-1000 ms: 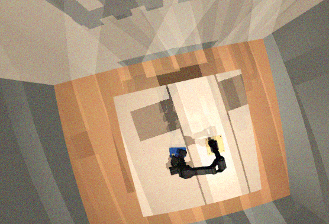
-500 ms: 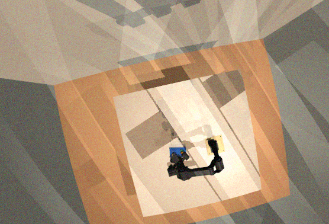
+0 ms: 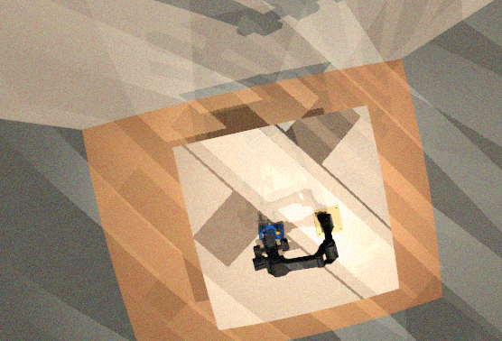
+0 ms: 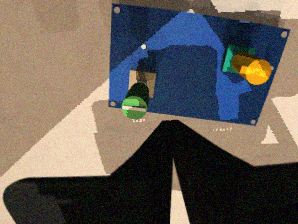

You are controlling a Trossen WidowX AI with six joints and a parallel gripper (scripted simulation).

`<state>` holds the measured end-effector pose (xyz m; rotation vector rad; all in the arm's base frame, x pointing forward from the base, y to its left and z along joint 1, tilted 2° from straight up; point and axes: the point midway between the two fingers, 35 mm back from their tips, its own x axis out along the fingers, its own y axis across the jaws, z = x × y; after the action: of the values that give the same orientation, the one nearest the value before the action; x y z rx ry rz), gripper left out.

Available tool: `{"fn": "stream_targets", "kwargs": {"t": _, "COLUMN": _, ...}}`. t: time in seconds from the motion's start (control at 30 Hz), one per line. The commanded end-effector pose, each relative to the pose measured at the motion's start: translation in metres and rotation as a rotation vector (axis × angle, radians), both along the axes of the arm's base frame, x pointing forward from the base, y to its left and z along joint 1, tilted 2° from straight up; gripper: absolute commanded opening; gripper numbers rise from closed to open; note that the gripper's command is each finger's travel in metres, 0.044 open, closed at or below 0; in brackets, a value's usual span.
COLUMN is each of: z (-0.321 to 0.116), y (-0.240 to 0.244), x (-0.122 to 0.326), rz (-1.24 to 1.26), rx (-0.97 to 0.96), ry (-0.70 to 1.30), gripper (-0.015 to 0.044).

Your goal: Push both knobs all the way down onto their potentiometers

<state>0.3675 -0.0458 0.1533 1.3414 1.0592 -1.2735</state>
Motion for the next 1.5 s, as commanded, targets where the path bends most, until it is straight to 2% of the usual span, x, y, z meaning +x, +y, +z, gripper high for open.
{"fn": "stream_targets", "kwargs": {"t": 0.0, "z": 0.0, "y": -0.001, "x": 0.002, "rz": -0.137, "rx": 0.003, "ry": 0.007, "gripper": 0.0}}
{"fn": "stream_targets", "kwargs": {"t": 1.17, "z": 0.013, "y": 0.0, "x": 0.025, "rz": -1.35, "rx": 0.057, "ry": -0.007, "gripper": 0.0}}
{"fn": "stream_targets", "kwargs": {"t": 1.37, "z": 0.013, "y": 0.0, "x": 0.025, "rz": -1.374, "rx": 0.058, "ry": -0.007, "gripper": 0.0}}
{"fn": "stream_targets", "kwargs": {"t": 1.47, "z": 0.0, "y": -0.001, "x": 0.026, "rz": -1.374, "rx": 0.058, "ry": -0.007, "gripper": 0.0}}
